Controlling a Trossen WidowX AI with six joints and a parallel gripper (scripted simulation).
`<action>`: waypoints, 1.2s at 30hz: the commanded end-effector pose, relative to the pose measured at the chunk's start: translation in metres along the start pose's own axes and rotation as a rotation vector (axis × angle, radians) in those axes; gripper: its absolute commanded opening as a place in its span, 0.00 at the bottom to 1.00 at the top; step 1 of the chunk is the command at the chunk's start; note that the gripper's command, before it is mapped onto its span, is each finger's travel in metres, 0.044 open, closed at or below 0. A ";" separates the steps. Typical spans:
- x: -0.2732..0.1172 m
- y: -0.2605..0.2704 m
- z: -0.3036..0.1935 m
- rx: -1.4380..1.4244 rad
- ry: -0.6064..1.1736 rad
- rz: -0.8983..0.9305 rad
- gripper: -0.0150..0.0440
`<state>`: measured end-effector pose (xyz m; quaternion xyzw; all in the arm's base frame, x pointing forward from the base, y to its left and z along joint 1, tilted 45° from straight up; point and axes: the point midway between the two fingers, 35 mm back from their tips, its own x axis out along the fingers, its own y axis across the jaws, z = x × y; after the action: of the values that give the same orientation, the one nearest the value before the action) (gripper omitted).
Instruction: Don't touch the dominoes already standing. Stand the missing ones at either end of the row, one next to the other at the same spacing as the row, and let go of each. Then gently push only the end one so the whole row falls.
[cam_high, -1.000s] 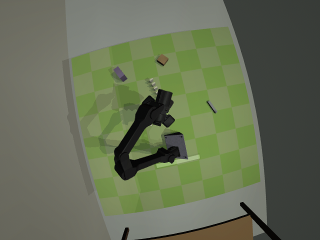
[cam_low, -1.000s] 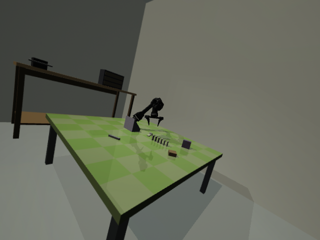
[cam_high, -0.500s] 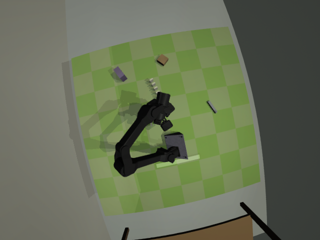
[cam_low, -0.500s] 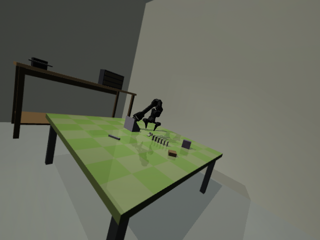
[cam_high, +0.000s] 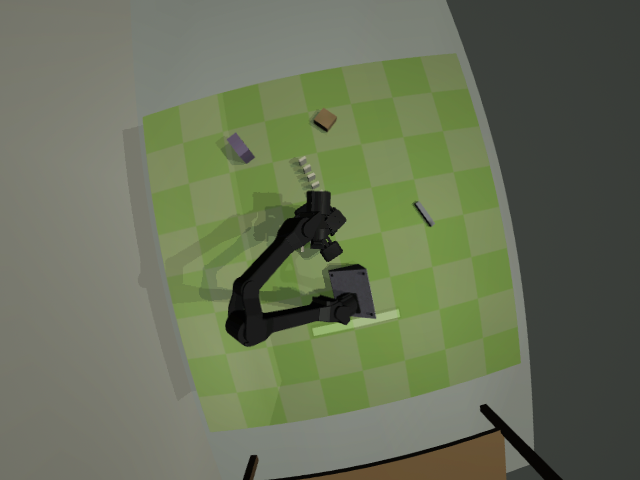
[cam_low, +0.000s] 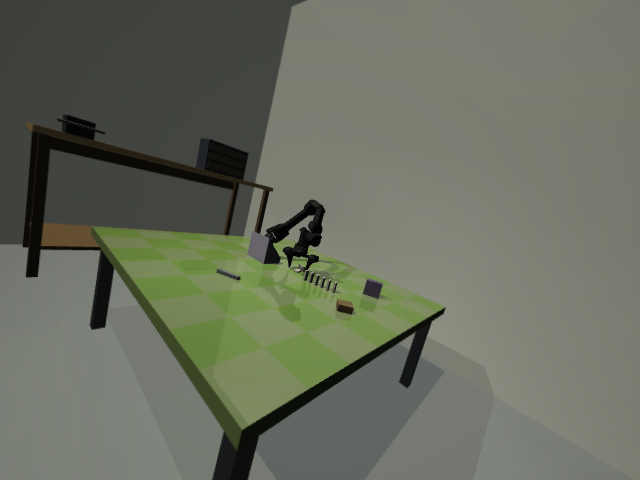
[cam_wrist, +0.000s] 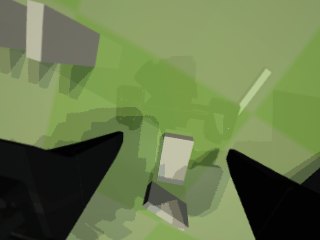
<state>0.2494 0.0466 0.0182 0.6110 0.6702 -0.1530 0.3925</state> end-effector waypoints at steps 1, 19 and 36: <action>0.008 -0.003 -0.001 0.012 0.009 -0.005 1.00; 0.013 -0.003 -0.001 0.011 0.010 -0.005 0.64; -0.002 -0.002 -0.002 0.011 0.009 -0.006 0.44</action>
<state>0.2453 0.0537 0.0113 0.6110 0.6752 -0.1583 0.3818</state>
